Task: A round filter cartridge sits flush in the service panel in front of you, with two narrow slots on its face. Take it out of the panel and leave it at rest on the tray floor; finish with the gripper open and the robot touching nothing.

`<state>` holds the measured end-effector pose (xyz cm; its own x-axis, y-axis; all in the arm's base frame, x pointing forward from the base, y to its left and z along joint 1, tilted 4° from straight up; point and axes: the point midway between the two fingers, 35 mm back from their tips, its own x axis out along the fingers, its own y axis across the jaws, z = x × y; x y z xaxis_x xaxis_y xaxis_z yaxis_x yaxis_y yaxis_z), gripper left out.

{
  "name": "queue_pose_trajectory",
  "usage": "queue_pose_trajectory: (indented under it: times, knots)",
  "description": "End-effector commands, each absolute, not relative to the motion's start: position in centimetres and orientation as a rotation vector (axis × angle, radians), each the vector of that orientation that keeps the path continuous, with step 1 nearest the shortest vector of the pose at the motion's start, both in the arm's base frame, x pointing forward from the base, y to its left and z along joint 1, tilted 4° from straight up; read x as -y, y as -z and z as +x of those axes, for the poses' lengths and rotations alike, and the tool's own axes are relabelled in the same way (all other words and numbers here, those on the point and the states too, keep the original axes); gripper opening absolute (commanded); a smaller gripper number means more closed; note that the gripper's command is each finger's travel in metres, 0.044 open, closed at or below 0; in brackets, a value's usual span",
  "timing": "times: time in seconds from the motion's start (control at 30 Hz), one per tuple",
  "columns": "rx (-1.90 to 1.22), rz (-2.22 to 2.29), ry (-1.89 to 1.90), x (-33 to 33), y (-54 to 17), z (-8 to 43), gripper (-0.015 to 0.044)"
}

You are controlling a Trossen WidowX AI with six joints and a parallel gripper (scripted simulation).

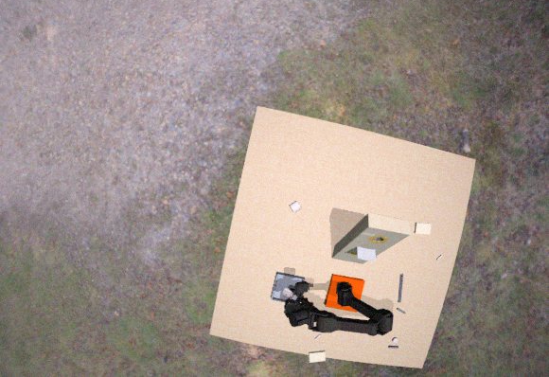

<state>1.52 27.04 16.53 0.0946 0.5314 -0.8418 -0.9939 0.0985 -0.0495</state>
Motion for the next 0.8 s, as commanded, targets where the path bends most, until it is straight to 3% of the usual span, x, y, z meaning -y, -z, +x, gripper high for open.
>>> queue_pose_trajectory:
  times: [0.0,0.77]
  knots:
    - [-0.732,-0.803,-1.383,-27.0,-15.1,-0.5,0.0]
    - [-0.713,-0.835,-1.432,-27.4,-8.6,-1.8,0.0]
